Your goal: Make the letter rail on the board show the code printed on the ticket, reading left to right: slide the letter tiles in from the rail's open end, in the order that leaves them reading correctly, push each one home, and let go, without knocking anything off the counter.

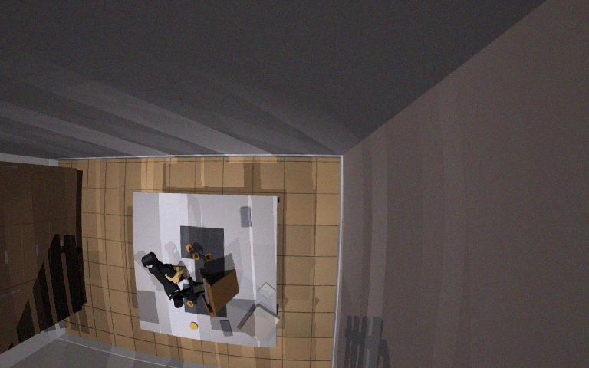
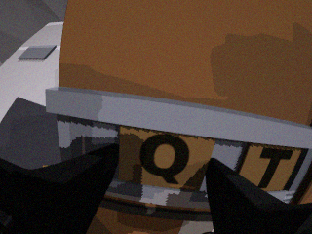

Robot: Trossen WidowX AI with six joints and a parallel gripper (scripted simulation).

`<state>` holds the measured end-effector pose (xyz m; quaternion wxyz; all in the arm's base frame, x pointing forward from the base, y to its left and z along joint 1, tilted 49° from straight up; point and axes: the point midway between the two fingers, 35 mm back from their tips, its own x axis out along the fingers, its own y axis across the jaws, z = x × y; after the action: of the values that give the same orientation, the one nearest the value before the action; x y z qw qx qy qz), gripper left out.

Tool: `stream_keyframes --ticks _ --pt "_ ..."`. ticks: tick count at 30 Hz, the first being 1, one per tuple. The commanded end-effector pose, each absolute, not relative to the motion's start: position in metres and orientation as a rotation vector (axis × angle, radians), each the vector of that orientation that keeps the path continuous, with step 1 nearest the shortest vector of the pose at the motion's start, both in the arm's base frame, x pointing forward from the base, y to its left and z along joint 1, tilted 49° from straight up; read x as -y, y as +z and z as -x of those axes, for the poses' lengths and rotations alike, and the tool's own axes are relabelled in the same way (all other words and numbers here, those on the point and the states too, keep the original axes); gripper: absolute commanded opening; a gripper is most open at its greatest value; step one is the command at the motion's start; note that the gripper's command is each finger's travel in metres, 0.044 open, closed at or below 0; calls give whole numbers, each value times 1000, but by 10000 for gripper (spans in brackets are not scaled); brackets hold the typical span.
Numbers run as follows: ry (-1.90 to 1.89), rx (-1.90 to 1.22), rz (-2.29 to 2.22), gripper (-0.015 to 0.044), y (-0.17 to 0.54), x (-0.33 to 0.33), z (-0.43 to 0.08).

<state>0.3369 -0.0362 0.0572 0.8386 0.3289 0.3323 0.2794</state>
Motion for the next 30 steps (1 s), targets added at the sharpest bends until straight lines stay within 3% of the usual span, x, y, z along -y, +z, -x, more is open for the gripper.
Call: stream_keyframes --ticks 1,27,30 --pt "598 -703 -697 0 55 37 -337" --pt "597 -702 -697 0 45 45 -340" --pt "591 -703 -695 79 46 45 -340"
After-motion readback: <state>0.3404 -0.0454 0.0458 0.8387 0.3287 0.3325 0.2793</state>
